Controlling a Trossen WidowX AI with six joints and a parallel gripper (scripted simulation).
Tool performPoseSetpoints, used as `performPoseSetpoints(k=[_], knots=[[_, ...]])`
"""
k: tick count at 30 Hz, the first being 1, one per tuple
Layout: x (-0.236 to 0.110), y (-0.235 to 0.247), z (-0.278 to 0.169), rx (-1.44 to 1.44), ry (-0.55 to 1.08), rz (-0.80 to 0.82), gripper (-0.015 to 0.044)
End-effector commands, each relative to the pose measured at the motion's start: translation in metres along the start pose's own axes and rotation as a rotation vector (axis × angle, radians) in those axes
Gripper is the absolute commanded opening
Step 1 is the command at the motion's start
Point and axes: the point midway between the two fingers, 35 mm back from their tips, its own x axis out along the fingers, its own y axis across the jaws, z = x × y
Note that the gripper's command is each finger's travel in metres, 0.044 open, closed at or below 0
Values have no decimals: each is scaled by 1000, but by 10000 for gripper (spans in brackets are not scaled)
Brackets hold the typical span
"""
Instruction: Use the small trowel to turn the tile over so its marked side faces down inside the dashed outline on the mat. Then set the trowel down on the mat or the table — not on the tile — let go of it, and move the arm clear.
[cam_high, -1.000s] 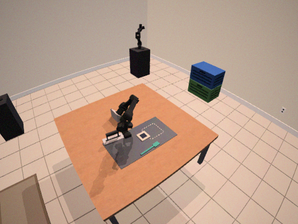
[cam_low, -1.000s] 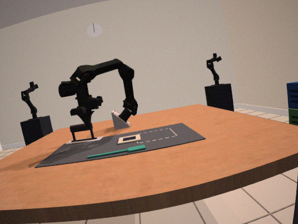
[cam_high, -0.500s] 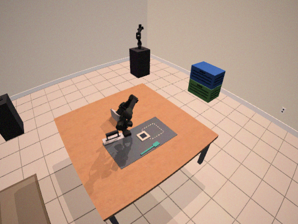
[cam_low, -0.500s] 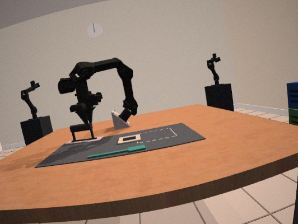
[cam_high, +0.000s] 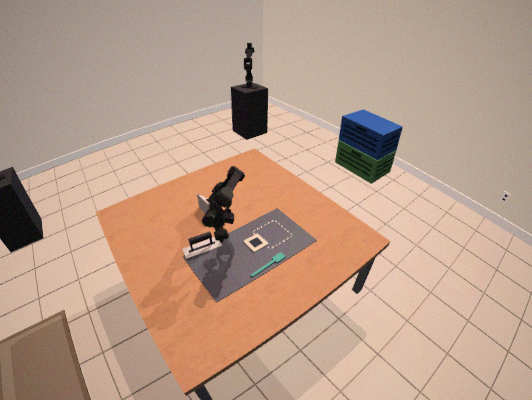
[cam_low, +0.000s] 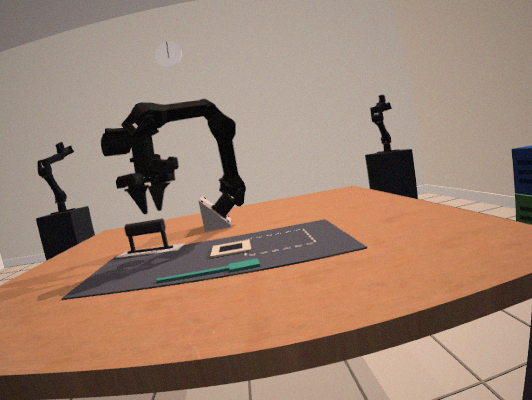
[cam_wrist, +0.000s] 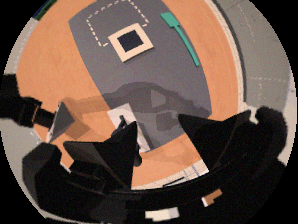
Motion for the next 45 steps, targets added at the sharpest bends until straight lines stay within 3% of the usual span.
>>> performPoseSetpoints(k=[1,20,45], knots=[[2,5,-10,141,-25,-30,300],[4,22,-48,758,-157,-169,300],[10,56,-85,1538,-451,-252,300]])
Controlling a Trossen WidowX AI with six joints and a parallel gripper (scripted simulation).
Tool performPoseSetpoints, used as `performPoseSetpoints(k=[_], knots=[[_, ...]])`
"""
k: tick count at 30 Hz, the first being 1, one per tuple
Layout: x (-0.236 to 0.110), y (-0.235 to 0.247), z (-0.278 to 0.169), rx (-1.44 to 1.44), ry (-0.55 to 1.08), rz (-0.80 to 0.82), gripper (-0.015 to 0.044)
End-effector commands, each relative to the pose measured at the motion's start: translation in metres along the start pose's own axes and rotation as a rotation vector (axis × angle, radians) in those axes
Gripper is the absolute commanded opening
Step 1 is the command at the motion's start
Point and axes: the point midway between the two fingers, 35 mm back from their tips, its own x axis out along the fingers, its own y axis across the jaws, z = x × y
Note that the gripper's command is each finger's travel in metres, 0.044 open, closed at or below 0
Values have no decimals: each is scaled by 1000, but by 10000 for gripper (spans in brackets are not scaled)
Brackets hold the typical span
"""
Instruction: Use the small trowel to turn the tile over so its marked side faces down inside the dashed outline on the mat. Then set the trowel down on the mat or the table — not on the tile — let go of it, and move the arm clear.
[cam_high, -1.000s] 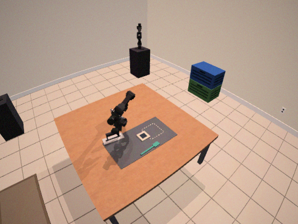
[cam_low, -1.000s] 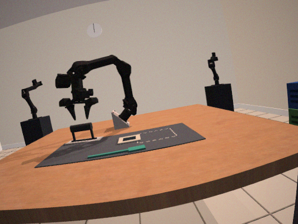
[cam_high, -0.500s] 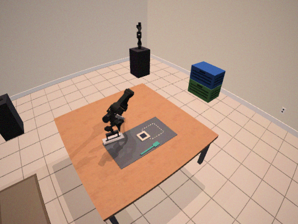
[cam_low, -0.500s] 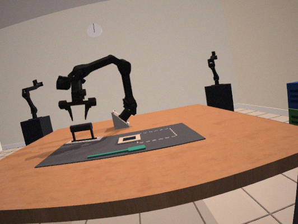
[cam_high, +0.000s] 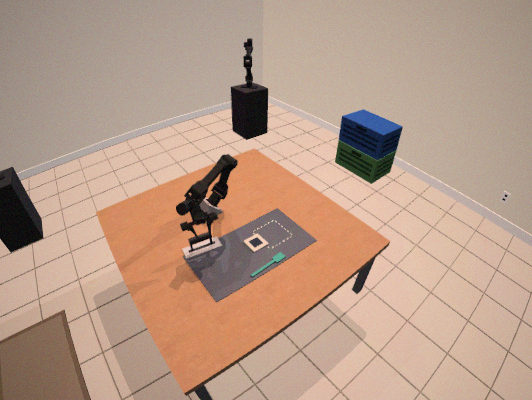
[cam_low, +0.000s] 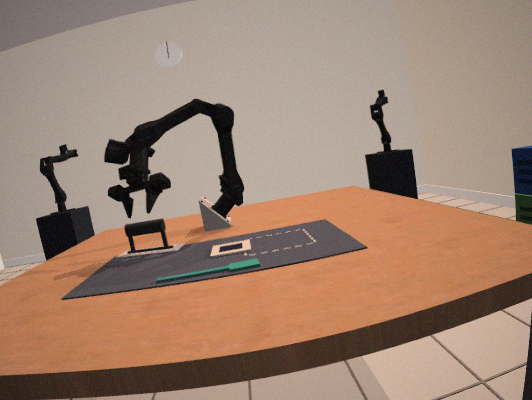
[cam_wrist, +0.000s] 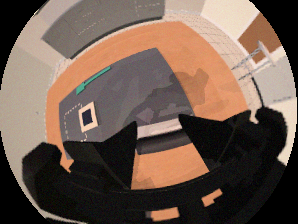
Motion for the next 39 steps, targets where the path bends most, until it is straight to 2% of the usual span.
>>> performPoseSetpoints(k=[1,13,23,39], knots=[[-1,-3,-10,152,-40,12,300],[-6,-12,-35,547,-140,47,300],[-6,-10,-52,749,-182,83,300],[-5,-3,-77,1248,-281,261,300]])
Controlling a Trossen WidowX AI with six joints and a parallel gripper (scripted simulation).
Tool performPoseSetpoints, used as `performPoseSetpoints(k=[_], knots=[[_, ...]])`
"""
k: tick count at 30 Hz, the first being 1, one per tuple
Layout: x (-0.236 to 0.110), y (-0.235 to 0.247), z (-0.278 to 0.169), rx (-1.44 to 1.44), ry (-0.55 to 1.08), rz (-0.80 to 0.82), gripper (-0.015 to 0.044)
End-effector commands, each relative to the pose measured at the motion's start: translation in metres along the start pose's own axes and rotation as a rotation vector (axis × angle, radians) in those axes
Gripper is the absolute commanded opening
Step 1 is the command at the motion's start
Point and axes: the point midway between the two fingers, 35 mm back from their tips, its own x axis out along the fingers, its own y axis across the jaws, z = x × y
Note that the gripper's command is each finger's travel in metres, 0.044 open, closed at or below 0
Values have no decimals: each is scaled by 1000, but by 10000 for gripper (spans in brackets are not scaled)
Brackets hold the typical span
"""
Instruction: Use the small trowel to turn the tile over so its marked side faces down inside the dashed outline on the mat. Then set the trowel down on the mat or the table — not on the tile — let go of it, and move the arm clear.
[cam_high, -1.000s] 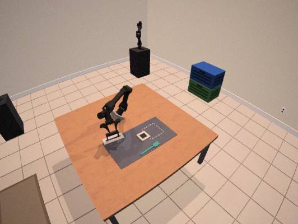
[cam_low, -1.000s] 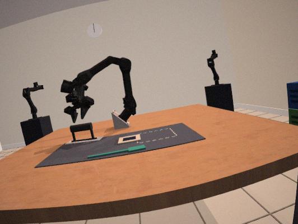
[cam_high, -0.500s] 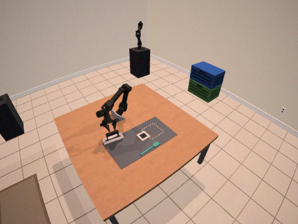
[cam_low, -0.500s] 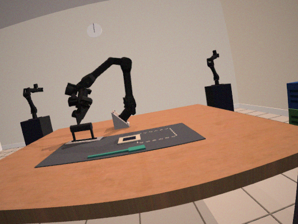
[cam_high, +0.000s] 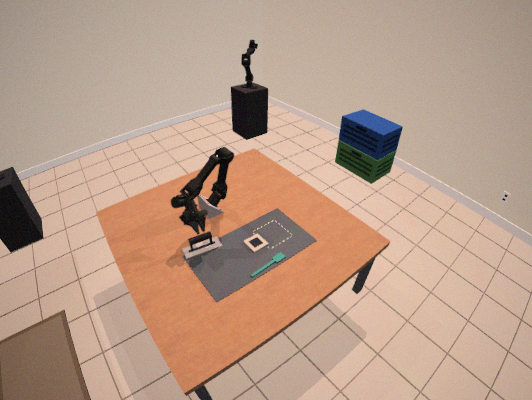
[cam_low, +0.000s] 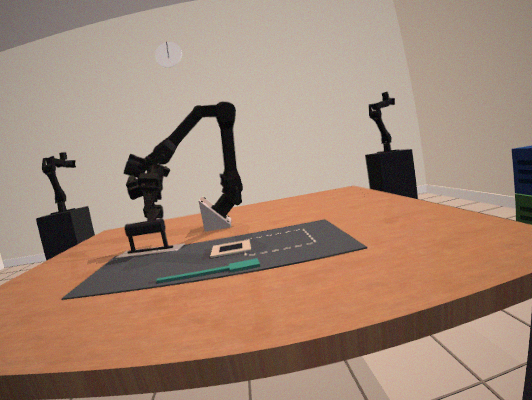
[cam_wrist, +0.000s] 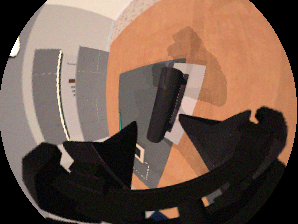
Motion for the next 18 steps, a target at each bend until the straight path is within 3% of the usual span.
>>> performPoseSetpoints(k=[1,18], knots=[[-2,-7,-8,152,-3,47,300],[4,-10,-10,242,-10,64,300]])
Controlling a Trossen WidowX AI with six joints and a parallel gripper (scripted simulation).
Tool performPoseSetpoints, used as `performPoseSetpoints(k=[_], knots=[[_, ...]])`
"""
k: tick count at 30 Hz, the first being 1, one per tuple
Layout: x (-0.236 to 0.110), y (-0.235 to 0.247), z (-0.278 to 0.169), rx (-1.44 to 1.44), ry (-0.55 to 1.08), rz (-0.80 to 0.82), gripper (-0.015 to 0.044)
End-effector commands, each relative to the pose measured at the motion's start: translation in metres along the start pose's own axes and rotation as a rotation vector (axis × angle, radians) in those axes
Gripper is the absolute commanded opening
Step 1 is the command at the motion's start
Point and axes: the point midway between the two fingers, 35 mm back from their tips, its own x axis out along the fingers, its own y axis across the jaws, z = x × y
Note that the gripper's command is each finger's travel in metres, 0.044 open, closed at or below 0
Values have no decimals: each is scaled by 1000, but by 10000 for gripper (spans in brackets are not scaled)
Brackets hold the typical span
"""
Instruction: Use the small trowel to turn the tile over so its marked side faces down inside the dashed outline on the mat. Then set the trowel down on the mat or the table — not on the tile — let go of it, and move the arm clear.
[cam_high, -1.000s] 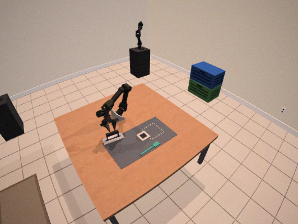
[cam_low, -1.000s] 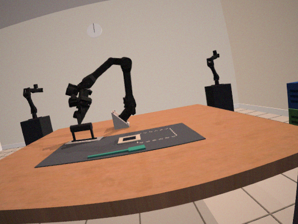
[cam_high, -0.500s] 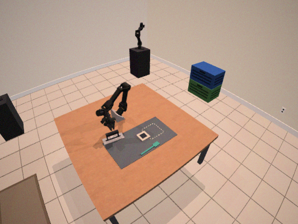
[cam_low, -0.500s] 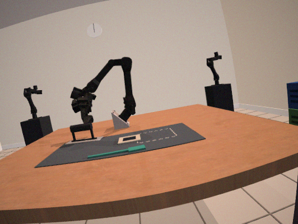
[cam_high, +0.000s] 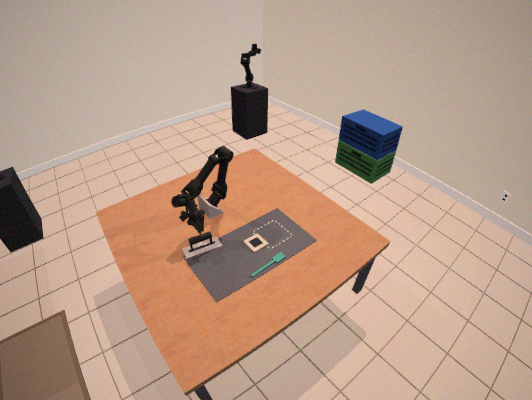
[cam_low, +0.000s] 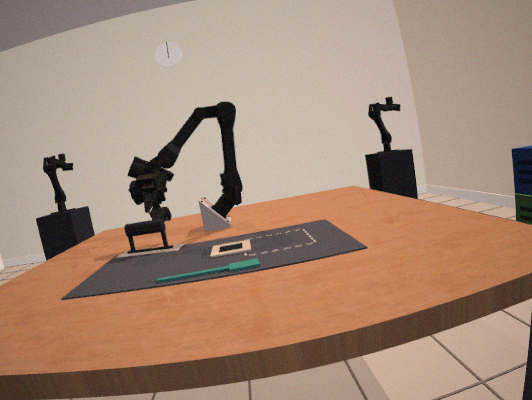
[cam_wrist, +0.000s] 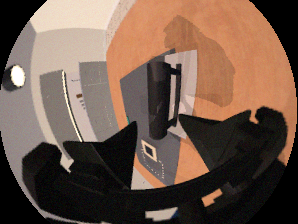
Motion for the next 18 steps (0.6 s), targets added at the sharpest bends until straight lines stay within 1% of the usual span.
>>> performPoseSetpoints(k=[1,18], knots=[[7,-4,-2,20,2,-7,300],[34,-5,0,62,-22,-21,300]])
